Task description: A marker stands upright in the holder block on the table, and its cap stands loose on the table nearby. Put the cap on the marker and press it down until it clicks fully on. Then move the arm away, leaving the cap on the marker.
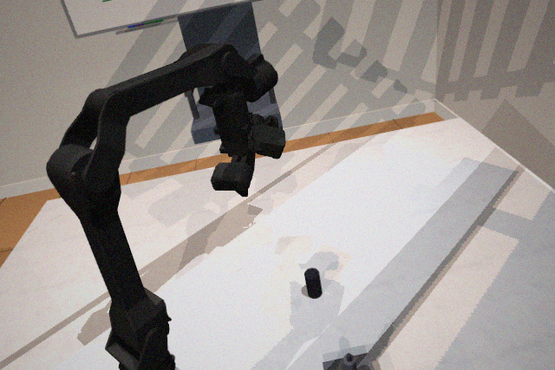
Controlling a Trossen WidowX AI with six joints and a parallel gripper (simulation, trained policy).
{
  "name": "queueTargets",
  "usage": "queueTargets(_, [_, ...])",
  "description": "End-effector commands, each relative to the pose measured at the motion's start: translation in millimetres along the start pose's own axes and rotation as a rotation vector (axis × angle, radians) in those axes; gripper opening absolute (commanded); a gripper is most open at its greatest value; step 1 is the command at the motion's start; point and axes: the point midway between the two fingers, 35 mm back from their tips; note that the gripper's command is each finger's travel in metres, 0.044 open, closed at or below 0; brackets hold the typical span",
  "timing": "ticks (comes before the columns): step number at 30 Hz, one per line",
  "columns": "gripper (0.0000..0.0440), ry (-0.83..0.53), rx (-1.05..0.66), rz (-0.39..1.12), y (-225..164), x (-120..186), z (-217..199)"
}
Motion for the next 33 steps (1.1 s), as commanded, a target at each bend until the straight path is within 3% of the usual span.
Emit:
queueTargets(1, [0.0325, -0.022, -0.037, -0.001, 15, -3, -5])
queueTargets(33, [0.0316, -0.161, -0.252, -0.02, 104, -22, -58])
Point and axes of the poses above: the point midway between the two fingers, 35 mm back from their tips, its own x axis back along the fingers, its own z axis across the jaws, y = z × x, and after that the axes turned 2 degrees about -x, right-handed
